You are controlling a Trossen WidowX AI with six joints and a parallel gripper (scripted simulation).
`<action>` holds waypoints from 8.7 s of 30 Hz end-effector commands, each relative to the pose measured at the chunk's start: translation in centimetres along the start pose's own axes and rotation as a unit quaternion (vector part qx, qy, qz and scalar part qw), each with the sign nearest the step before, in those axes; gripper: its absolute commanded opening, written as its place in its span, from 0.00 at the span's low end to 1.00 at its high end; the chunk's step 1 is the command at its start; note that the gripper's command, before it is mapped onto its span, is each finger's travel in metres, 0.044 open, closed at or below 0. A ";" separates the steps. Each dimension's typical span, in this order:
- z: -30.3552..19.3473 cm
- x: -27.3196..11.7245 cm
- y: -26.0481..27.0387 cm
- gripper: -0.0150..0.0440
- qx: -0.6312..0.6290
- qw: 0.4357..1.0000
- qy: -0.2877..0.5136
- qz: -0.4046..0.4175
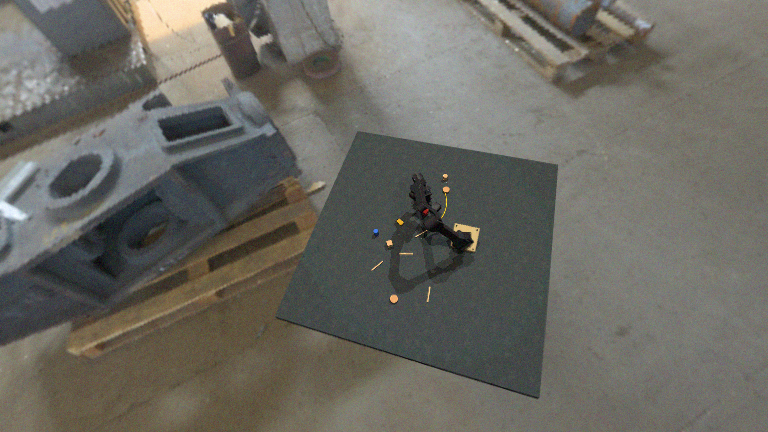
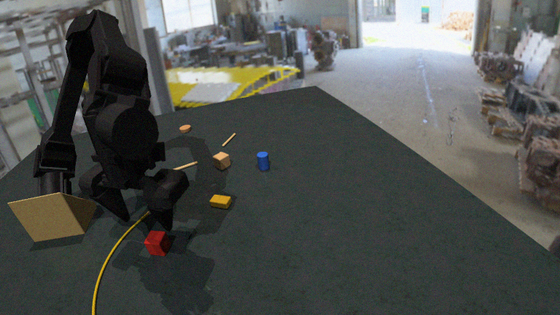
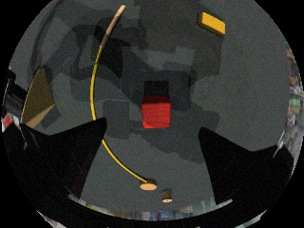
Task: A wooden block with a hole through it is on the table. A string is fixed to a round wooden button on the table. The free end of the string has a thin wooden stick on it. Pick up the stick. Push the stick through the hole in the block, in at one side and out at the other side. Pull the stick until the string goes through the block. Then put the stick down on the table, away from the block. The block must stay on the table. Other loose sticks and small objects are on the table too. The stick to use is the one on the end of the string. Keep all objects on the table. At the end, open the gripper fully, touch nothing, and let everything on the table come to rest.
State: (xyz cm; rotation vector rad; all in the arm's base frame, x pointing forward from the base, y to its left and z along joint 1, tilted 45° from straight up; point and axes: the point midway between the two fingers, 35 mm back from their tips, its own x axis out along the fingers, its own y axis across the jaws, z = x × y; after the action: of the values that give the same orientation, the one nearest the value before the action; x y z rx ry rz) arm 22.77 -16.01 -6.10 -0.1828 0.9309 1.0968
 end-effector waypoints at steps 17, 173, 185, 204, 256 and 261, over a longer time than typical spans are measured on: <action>0.2 -0.1 -0.1 0.67 -0.005 1.000 -0.001 -0.001; 8.5 4.8 7.6 0.25 0.132 0.991 -0.003 0.003; 8.4 3.2 7.5 0.25 0.133 0.991 -0.003 0.003; 8.4 0.8 7.6 0.25 0.133 0.991 -0.002 0.003; 5.2 -0.9 4.7 0.25 0.588 0.808 0.028 0.018; 4.7 -1.0 4.3 0.25 0.641 0.766 0.034 0.018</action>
State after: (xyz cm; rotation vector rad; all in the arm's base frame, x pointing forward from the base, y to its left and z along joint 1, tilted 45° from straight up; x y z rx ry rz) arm 21.71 -11.56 -1.01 0.8944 1.5383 0.3344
